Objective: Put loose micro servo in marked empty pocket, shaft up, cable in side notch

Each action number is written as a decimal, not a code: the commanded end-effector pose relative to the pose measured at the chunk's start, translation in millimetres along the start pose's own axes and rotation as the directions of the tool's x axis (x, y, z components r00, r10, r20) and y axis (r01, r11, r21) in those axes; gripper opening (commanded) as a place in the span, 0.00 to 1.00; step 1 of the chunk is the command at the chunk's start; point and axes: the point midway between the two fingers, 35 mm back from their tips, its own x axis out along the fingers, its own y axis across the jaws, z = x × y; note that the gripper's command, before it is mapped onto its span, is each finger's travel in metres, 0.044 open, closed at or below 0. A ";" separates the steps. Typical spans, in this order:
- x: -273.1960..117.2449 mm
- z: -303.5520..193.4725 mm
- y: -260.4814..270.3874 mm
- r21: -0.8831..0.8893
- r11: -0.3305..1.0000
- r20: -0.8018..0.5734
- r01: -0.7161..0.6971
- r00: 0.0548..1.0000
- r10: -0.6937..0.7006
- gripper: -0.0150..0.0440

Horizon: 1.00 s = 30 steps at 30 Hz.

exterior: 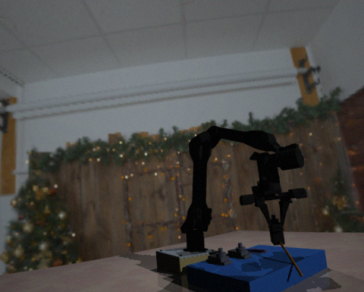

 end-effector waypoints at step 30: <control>-1.8 -0.9 -0.9 0.904 0.427 -0.006 0.006 1.000 -0.002 0.25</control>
